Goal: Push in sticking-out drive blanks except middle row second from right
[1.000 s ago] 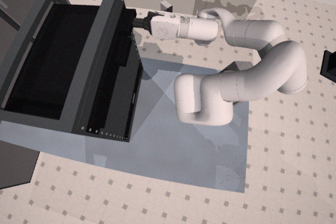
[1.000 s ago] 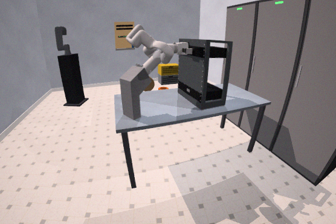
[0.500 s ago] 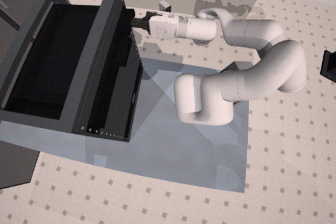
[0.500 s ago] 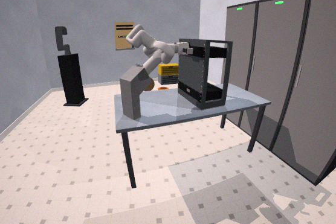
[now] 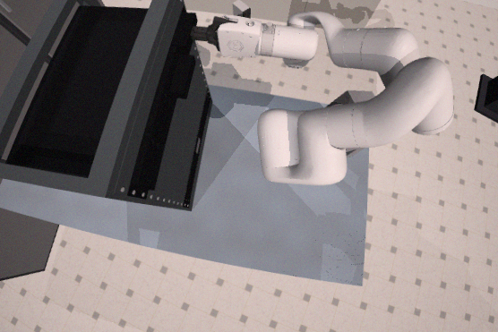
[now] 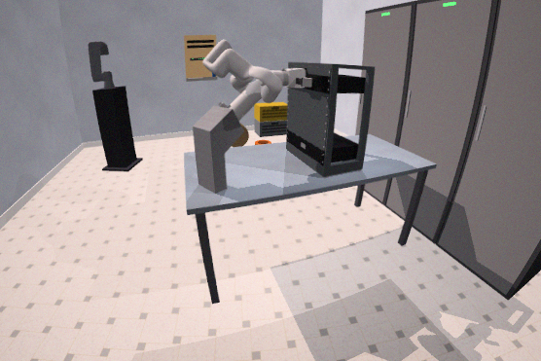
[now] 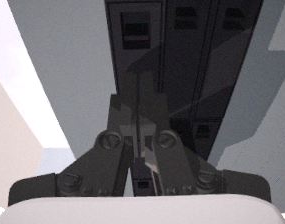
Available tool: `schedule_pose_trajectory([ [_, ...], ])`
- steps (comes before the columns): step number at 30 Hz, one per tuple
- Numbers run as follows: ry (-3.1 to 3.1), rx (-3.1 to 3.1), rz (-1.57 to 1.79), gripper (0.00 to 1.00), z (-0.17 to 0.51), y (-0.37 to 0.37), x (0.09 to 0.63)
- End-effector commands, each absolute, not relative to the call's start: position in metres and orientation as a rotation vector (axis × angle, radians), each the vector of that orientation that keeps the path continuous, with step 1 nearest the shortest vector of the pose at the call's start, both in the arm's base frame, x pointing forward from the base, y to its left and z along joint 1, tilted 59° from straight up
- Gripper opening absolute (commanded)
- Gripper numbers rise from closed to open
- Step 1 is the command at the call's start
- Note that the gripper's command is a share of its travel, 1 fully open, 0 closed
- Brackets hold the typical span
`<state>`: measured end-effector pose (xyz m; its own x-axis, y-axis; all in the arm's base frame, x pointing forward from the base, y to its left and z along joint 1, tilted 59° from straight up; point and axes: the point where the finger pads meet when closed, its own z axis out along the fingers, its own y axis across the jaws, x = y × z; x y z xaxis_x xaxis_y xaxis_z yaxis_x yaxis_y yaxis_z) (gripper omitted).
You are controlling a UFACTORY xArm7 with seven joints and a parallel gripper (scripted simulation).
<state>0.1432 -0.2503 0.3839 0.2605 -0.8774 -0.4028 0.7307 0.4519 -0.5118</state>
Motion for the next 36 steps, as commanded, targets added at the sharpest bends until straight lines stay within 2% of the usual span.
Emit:
schedule_pose_trajectory([
  [1,0.71,-0.241,-1.105,0.0,0.3859,-0.2514,0.1446],
  [36,0.71,-0.241,-1.105,0.0,0.3942,-0.2534,0.1515],
])
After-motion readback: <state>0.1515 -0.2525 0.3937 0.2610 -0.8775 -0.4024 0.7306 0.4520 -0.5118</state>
